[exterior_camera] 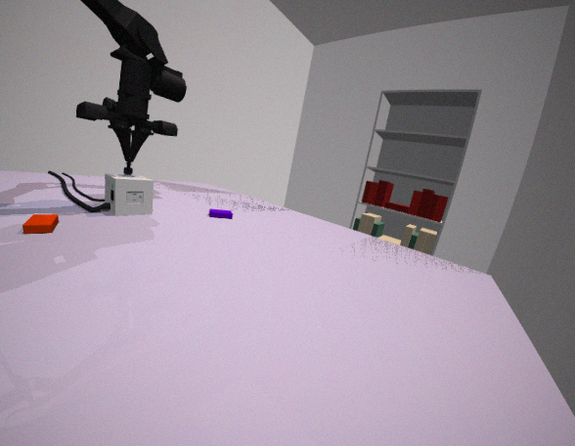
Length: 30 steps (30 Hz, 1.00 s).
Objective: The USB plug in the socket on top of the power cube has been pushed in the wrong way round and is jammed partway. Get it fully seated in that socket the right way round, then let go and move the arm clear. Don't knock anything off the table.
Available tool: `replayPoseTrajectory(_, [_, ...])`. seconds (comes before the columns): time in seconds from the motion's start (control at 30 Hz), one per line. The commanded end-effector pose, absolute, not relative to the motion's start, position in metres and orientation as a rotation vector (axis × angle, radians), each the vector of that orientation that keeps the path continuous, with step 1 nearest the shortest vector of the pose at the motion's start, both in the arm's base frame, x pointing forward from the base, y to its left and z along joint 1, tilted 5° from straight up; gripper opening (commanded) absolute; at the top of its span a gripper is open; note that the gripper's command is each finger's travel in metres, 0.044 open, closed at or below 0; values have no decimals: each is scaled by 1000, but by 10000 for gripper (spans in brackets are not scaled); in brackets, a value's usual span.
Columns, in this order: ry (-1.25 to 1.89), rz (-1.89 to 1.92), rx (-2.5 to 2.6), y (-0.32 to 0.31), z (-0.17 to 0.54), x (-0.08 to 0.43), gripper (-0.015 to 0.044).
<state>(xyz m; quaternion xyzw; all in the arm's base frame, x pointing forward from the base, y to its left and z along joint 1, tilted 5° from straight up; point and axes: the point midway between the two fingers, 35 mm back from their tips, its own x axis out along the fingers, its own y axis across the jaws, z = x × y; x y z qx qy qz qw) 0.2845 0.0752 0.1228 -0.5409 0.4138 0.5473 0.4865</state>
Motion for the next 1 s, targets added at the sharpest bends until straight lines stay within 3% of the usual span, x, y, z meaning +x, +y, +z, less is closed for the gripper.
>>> replayPoseTrajectory(0.0, [1005, 1330, -1317, 75, 126, 285, 0])
replayPoseTrajectory(0.97, [1005, 1330, -1317, 73, 145, 284, 0])
